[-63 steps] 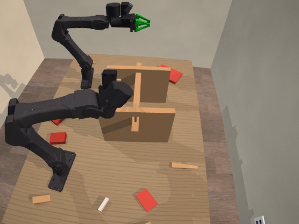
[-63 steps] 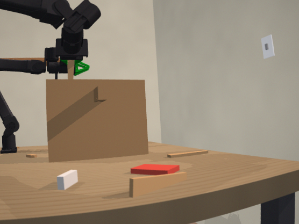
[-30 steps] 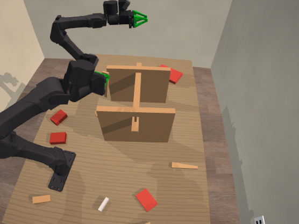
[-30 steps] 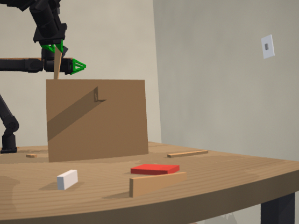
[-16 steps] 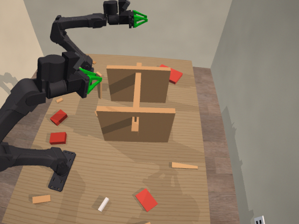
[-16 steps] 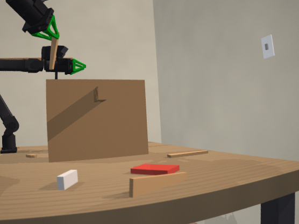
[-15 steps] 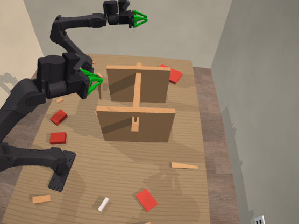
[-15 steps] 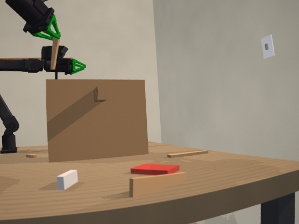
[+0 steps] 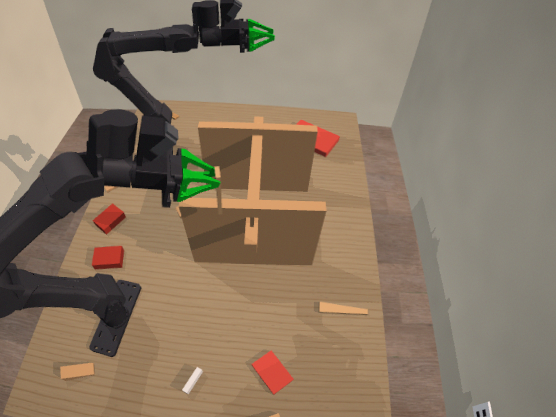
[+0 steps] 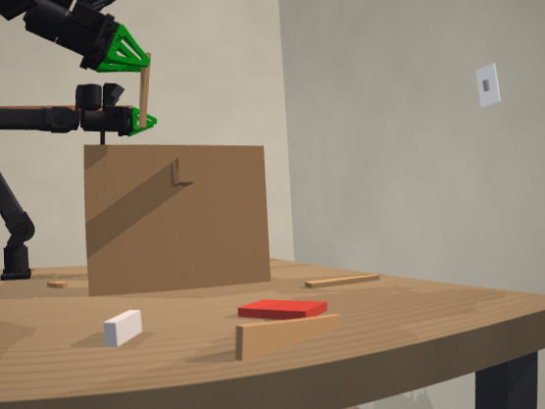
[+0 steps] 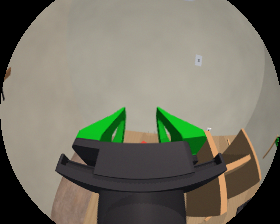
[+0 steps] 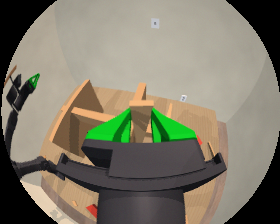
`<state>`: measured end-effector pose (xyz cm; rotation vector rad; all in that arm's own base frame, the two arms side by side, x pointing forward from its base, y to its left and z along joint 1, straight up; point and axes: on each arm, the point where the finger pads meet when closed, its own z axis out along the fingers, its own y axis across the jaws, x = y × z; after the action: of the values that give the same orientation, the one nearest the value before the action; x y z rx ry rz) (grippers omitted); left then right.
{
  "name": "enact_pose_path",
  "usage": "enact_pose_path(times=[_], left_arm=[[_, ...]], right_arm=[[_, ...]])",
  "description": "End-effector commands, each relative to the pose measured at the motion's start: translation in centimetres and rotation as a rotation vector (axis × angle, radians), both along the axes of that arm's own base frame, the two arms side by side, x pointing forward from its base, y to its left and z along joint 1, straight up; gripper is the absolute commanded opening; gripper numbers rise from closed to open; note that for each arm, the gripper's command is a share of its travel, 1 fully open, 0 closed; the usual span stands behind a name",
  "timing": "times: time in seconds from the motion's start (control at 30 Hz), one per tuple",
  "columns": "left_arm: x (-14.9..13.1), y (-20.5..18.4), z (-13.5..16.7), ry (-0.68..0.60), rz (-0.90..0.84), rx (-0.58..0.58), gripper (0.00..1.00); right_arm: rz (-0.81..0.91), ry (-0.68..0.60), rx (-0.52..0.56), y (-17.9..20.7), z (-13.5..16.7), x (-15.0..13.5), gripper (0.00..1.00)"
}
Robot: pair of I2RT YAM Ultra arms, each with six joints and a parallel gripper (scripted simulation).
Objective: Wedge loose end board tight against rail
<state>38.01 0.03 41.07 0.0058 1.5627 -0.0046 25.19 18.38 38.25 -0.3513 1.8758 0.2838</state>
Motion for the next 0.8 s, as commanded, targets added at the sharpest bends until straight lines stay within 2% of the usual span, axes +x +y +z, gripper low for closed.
enact_pose_path(times=[0.0, 0.07, 0.13, 0.17, 0.27, 0.4, 0.6, 0.67, 0.77], left_arm=[[-1.0, -0.1, 2.8, -0.065, -0.007, 0.002, 0.42], [-1.0, -0.1, 2.8, -0.065, -0.007, 0.002, 0.42], [-1.0, -0.1, 2.8, -0.065, -0.007, 0.002, 0.42], [-1.0, -0.1, 2.8, -0.065, -0.007, 0.002, 0.42], [-1.0, -0.1, 2.8, -0.065, -0.007, 0.002, 0.42], [-1.0, -0.1, 2.8, -0.065, -0.007, 0.002, 0.42], [-1.0, -0.1, 2.8, -0.065, -0.007, 0.002, 0.42], [-1.0, -0.1, 2.8, -0.065, -0.007, 0.002, 0.42], [-1.0, -0.1, 2.8, -0.065, -0.007, 0.002, 0.42]], right_arm=[[-0.266, -0.072, 0.061, -2.3, 0.6, 3.5, 0.02], [-0.352, -0.090, 0.075, -3.0, 0.3, 4.3, 0.02], [-0.268, -0.093, 0.100, 0.5, 1.0, 4.8, 0.02], [-0.236, -0.093, 0.094, 1.0, 1.3, 4.8, 0.02], [-0.246, -0.087, 0.069, 1.3, 0.7, 5.7, 0.02], [-0.225, -0.091, 0.081, 2.1, 1.1, 5.3, 0.02], [-0.222, -0.058, 0.046, 3.2, -0.8, 6.0, 0.02], [-0.233, -0.076, 0.071, 2.2, 0.4, 5.7, 0.02], [-0.228, -0.062, 0.042, 2.2, -0.2, 5.7, 0.02]])
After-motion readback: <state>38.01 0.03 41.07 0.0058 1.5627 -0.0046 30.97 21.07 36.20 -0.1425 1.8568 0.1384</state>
